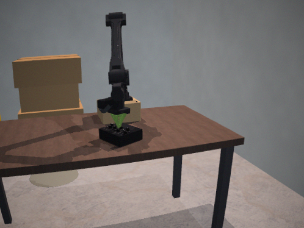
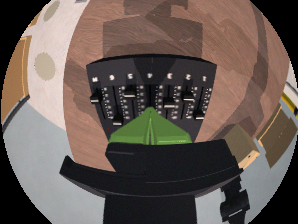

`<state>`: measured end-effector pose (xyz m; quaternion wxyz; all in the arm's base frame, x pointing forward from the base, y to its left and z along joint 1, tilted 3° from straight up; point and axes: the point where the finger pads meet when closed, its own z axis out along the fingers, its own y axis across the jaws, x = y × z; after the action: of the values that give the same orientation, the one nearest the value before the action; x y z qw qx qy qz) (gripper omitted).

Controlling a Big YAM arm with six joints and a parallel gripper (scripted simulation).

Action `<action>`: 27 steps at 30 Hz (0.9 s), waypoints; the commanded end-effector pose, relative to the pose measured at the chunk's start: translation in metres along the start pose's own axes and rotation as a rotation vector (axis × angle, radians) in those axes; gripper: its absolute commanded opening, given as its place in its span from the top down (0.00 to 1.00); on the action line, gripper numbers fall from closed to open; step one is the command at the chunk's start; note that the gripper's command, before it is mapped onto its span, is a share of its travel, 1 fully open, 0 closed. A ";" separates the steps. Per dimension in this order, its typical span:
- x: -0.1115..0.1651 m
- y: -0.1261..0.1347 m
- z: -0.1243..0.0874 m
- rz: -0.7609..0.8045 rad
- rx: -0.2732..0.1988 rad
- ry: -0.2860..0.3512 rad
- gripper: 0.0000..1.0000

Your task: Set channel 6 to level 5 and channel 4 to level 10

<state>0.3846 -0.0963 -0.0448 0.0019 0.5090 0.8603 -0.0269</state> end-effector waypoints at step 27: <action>0.009 0.007 -0.003 -0.008 -0.013 -0.005 1.00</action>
<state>0.3844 -0.0959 -0.0449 0.0018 0.5091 0.8603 -0.0270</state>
